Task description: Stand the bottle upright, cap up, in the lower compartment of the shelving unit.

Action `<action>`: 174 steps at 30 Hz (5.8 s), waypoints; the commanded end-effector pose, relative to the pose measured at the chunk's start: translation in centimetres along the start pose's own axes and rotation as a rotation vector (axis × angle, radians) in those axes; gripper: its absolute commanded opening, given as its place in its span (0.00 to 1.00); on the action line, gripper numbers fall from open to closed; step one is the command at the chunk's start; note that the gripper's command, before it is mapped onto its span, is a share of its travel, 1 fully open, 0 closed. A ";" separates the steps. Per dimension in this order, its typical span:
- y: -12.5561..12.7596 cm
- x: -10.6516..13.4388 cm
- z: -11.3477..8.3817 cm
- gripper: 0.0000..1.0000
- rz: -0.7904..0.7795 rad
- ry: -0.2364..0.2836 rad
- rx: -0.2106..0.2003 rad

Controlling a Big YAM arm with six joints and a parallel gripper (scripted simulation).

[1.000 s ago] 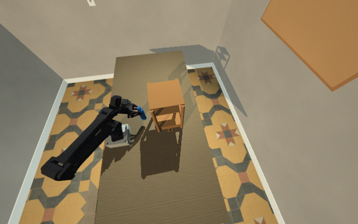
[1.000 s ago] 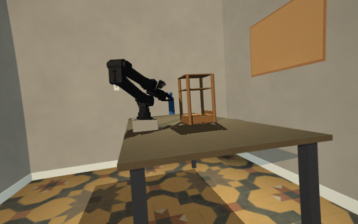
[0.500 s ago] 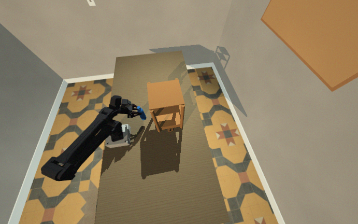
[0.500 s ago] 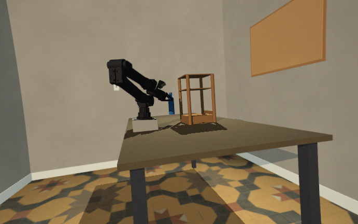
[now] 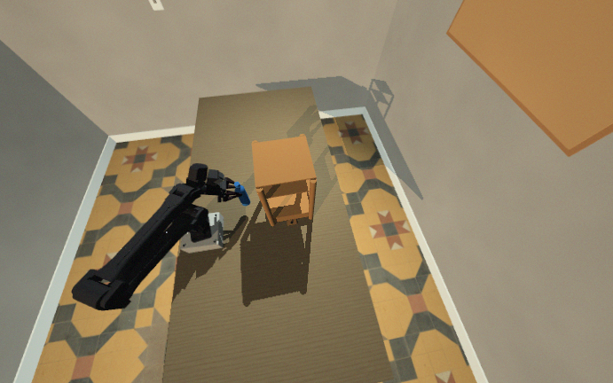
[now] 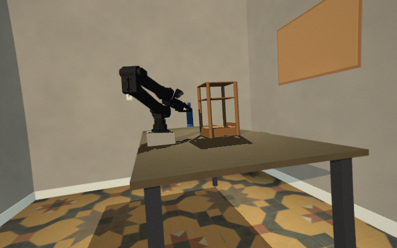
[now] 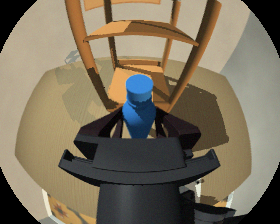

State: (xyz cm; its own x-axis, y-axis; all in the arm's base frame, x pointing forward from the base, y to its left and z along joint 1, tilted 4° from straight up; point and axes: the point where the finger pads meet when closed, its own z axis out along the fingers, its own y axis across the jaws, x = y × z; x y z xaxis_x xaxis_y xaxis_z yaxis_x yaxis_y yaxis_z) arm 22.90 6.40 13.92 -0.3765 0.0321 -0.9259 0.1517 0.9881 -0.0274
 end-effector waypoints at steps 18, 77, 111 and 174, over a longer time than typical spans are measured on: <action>0.9 -4.3 -1.9 0.30 0.085 -0.046 -0.029; 0.7 -7.6 4.1 0.30 0.070 -0.071 -0.012; 1.2 -8.1 5.0 0.30 0.069 -0.072 -0.012; 1.1 -9.7 9.0 0.30 0.060 -0.075 -0.009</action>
State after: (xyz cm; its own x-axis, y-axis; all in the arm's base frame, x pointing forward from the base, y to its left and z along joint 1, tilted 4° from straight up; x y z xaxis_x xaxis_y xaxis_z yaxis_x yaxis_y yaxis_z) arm 32.09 4.87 14.45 -0.3967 0.0440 -0.9169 0.1638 0.9862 -0.0236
